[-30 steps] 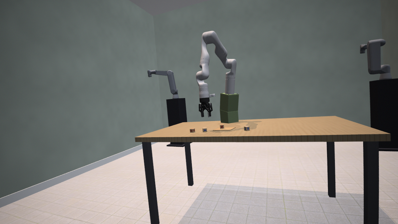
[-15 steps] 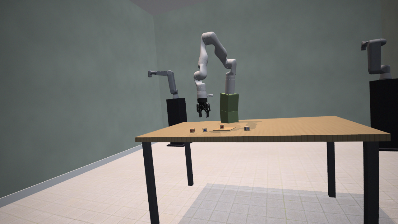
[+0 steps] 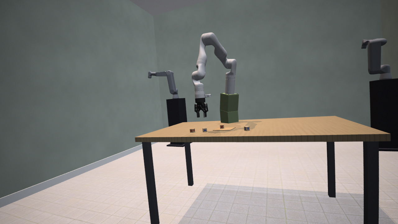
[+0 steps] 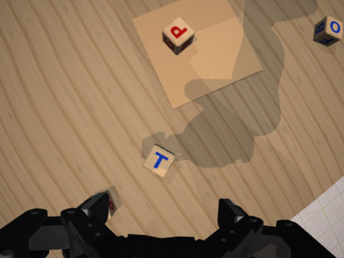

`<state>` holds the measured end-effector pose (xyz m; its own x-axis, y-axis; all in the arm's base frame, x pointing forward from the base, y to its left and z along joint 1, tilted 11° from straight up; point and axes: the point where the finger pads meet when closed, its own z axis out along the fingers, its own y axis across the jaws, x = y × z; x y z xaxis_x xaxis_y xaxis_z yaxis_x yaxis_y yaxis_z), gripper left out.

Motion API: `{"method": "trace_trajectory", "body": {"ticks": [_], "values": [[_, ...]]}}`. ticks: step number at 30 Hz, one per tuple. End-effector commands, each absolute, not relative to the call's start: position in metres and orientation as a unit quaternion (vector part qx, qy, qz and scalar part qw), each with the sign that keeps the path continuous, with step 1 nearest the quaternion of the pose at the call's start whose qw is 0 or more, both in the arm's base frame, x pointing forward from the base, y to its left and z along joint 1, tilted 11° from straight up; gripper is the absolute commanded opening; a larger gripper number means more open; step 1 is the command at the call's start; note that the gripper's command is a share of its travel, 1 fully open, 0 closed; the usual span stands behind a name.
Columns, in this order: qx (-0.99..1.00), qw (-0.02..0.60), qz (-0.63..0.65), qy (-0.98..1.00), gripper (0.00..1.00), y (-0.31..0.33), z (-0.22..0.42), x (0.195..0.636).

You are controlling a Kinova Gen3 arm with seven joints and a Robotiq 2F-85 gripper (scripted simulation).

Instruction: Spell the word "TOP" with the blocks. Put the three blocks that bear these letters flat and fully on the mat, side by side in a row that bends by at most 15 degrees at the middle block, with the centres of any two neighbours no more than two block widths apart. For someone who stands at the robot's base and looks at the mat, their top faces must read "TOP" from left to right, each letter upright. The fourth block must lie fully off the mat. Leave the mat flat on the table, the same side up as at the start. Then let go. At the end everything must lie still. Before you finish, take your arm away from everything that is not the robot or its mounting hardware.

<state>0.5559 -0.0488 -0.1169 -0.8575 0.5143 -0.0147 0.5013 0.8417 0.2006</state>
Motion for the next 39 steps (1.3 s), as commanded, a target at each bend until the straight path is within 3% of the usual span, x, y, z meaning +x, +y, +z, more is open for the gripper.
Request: {"method": "trace_trajectory", "body": {"ticks": [1,39], "values": [[0.264,0.034,0.094,0.959,1.00,-0.056,-0.116,0.563],[0.260,0.034,0.090,0.961,1.00,-0.072,-0.114,0.579]]}}
